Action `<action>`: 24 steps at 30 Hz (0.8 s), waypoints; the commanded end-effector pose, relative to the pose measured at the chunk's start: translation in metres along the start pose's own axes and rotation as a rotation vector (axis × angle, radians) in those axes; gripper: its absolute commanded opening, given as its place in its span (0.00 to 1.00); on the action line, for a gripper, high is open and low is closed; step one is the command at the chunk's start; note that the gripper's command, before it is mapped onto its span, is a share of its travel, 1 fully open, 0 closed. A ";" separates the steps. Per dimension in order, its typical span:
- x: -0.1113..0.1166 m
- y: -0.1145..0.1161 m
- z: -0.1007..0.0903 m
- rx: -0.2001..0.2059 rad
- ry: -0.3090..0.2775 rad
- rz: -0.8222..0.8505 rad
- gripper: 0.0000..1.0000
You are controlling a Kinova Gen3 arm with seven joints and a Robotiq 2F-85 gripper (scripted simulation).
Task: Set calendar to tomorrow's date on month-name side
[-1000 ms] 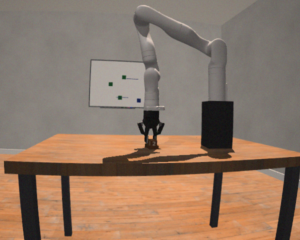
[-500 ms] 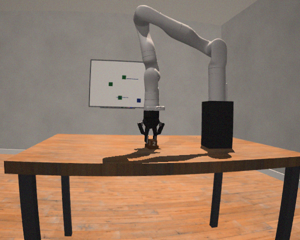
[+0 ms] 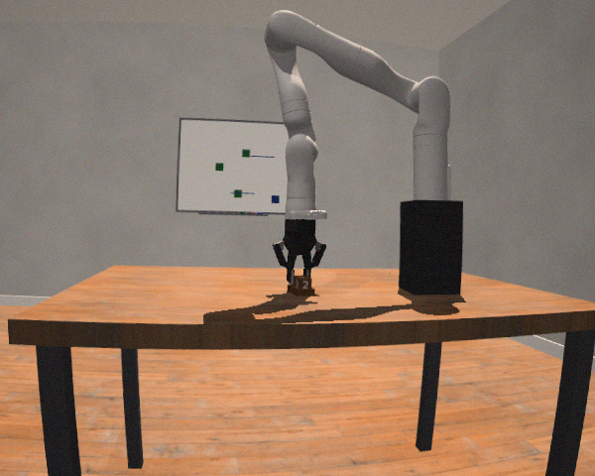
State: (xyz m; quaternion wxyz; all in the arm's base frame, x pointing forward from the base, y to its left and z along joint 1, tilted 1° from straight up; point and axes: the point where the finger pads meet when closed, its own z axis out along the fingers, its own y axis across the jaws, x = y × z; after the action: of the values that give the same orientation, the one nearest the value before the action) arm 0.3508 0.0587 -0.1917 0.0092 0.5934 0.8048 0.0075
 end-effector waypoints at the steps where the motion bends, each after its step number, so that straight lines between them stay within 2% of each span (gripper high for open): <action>1: 0.000 0.001 0.000 -0.001 0.000 0.000 0.28; 21: 0.000 0.001 0.000 -0.001 0.000 0.000 0.28; 22: 0.000 0.001 0.000 -0.001 0.000 0.000 0.32; 24: 0.000 0.001 0.000 -0.001 0.000 0.000 0.32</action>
State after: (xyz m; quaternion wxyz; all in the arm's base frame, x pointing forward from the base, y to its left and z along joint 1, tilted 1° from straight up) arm 0.3508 0.0587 -0.1917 0.0092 0.5934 0.8048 0.0075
